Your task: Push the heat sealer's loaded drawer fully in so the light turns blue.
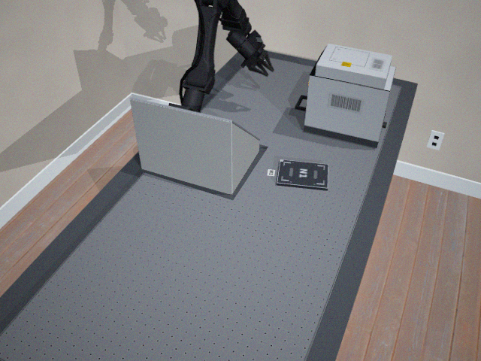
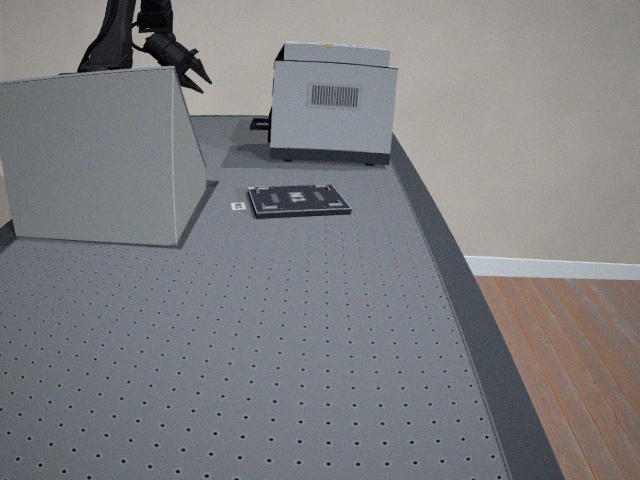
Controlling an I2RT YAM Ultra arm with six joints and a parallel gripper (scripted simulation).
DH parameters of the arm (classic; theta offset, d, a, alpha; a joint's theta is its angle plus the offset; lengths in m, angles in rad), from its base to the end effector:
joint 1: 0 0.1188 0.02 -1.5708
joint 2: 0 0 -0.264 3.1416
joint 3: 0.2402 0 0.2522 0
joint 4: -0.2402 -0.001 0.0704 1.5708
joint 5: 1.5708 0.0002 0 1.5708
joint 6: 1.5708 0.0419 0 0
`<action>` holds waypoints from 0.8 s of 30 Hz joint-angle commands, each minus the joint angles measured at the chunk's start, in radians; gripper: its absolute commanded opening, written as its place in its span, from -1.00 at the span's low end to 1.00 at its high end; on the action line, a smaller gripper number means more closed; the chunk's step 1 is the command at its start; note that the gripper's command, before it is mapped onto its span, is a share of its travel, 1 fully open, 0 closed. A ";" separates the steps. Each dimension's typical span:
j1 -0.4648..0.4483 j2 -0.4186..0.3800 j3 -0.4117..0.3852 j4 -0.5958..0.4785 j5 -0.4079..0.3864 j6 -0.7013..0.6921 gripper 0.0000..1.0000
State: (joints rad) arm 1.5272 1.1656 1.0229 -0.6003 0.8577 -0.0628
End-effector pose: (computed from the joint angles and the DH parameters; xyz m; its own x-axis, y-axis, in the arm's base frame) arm 0.0411 0.2373 0.3197 0.0101 -0.7112 -0.7029 -0.6299 0.5414 -0.5569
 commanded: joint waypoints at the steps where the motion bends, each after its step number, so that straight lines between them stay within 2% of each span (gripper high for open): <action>1: -0.002 0.009 0.036 -0.083 0.043 0.057 -0.40; 24: -0.007 0.000 0.043 -0.096 0.043 0.068 -0.40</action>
State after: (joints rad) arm 1.5288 1.1690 1.0351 -0.6792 0.8833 -0.0101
